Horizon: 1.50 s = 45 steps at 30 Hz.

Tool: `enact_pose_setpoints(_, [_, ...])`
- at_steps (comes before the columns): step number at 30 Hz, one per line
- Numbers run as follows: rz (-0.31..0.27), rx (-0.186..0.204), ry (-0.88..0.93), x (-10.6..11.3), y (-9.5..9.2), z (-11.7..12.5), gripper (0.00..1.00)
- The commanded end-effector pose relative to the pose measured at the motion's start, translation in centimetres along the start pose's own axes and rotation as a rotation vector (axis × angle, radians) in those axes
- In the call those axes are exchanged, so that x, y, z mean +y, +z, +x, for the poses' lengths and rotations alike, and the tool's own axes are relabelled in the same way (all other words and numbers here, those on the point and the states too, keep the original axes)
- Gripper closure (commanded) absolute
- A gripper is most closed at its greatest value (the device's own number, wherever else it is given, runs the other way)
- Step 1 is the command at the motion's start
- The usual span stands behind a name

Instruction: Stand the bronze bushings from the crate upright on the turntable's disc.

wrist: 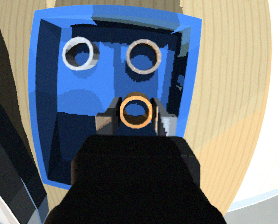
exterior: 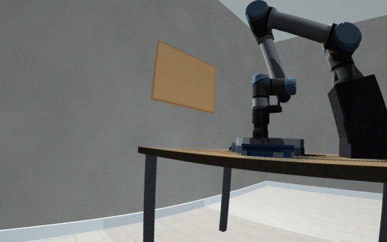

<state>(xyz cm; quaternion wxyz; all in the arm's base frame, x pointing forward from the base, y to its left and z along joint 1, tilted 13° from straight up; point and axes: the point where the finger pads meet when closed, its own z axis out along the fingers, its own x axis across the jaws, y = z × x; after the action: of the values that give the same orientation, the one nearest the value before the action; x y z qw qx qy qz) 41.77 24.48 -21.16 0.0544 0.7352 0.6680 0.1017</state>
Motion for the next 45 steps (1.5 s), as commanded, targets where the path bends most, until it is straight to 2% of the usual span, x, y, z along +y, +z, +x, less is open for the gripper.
enact_pose_setpoints(1, [-0.001,0.001,0.000,0.0,0.0,0.0,1.00])
enact_pose_setpoints(34, [-0.001,0.001,0.000,0.0,-0.1,0.0,1.00])
enact_pose_setpoints(39, [-0.001,0.001,0.000,0.0,-0.7,0.0,1.00])
enact_pose_setpoints(45, [-0.001,0.001,0.000,0.0,-2.5,0.0,1.00])
